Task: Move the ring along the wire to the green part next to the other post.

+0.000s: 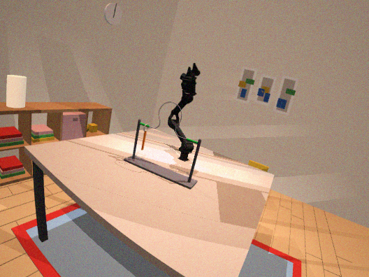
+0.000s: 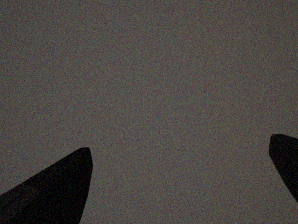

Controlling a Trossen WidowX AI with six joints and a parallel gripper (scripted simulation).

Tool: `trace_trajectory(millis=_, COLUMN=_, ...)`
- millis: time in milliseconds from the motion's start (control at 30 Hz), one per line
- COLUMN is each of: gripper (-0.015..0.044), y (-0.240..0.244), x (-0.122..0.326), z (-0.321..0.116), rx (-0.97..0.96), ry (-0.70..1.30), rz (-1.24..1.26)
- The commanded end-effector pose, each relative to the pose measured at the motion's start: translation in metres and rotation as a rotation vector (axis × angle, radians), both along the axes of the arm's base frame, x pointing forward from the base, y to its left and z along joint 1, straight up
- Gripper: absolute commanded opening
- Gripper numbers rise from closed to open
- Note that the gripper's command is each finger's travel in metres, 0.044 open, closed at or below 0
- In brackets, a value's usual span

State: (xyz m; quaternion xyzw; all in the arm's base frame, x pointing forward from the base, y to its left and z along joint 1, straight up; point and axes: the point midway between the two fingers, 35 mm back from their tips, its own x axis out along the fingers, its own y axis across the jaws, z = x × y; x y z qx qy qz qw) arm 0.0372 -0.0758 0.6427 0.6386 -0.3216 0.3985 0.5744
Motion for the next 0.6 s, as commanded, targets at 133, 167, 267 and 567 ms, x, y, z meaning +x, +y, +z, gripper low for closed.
trace_trajectory(millis=133, gripper=0.0269, y=0.016, x=0.000, z=0.002, rx=-0.040, ry=-0.012, rz=-0.060)
trace_trajectory(millis=167, gripper=0.0243, y=0.023, x=0.001, z=0.002, rx=-0.058, ry=-0.017, rz=-0.086)
trace_trajectory(millis=267, gripper=0.0164, y=0.046, x=0.006, z=0.003, rx=-0.118, ry=-0.029, rz=-0.171)
trace_trajectory(millis=567, gripper=0.0160, y=0.102, x=0.045, z=-0.004, rx=-0.303, ry=-0.034, rz=-0.414)
